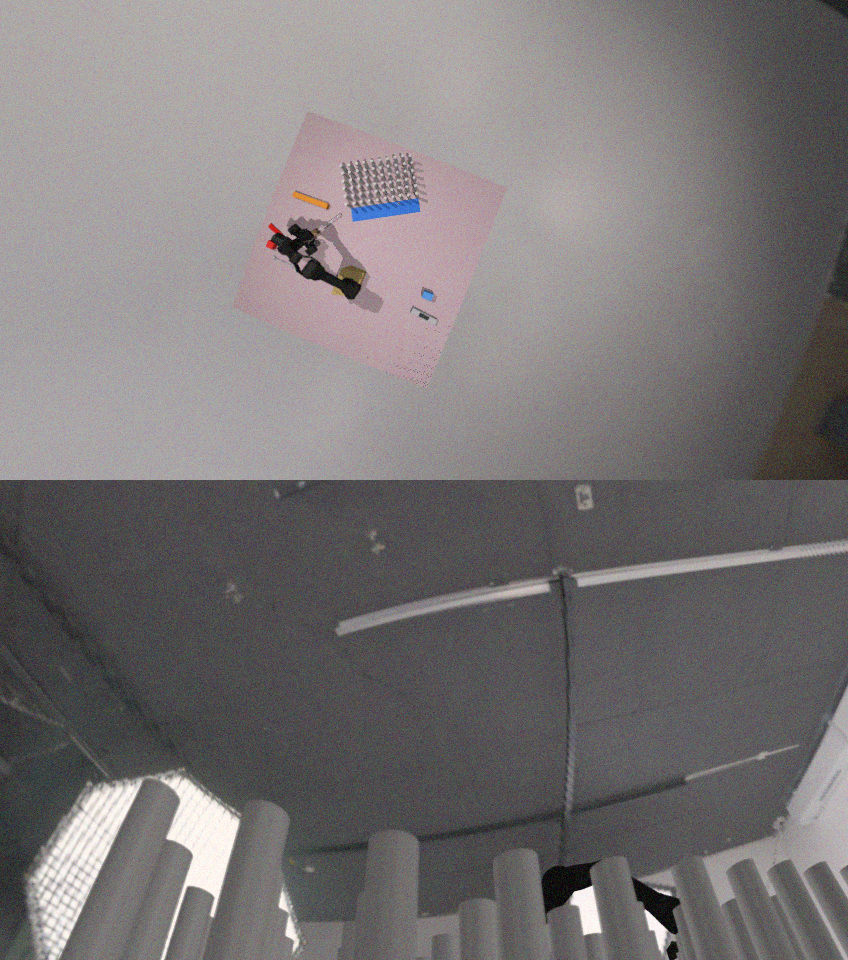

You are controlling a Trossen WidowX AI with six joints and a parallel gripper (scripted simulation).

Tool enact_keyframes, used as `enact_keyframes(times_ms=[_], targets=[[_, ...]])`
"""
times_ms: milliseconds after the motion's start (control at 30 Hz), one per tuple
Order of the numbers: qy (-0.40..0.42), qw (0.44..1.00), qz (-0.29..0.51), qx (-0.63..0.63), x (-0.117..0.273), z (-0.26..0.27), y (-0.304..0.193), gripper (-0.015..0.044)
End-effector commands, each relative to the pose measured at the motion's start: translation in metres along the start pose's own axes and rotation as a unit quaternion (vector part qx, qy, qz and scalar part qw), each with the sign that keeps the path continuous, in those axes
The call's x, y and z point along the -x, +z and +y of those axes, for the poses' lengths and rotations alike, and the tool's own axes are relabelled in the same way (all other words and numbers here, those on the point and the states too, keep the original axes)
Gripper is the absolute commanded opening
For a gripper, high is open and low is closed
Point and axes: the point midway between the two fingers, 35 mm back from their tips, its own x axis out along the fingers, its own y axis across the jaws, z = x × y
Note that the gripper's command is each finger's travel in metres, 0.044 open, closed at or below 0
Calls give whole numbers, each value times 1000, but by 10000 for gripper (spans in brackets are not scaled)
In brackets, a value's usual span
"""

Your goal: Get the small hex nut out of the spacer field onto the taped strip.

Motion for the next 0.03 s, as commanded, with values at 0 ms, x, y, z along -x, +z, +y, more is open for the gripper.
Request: enact_keyframes(times_ms=[0], targets=[[0,1000,0,0,0,0,0,440]])
